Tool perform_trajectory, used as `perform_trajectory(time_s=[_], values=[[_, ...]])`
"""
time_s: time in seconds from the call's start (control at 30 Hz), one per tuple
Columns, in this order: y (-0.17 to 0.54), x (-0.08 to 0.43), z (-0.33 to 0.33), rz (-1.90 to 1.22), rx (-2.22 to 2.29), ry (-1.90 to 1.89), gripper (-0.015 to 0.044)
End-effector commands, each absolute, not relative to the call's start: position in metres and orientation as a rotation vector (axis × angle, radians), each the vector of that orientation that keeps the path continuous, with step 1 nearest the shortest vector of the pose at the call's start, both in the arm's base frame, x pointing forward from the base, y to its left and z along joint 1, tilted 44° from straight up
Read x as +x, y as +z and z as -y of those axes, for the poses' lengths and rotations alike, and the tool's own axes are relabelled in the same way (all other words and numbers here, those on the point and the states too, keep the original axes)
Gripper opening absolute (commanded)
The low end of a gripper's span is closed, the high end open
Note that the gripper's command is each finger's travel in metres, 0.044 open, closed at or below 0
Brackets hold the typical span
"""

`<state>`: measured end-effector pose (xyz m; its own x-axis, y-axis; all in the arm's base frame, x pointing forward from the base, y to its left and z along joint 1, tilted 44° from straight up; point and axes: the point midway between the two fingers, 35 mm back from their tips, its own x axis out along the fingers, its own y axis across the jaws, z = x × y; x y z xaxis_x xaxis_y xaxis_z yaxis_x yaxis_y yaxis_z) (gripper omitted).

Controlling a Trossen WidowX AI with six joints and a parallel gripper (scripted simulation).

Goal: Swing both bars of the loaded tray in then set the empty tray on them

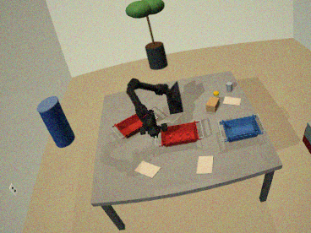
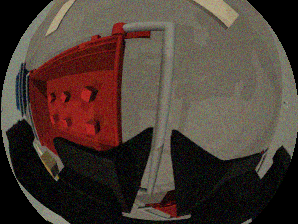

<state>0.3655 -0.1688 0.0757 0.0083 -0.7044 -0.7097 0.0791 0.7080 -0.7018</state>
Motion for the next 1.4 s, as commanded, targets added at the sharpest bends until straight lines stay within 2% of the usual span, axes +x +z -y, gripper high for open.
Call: perform_trajectory(time_s=[0.0, 0.7, 1.17, 1.37], values=[[0.065, 0.364, 0.175, -1.455, -0.556, -0.656, 0.0085], [0.066, 0.366, 0.127, -1.456, -0.554, -0.653, 0.0085], [0.022, 0.369, 0.111, -1.457, -0.553, -0.652, 0.0085], [0.036, 0.370, 0.100, -1.457, -0.551, -0.651, 0.0085]])
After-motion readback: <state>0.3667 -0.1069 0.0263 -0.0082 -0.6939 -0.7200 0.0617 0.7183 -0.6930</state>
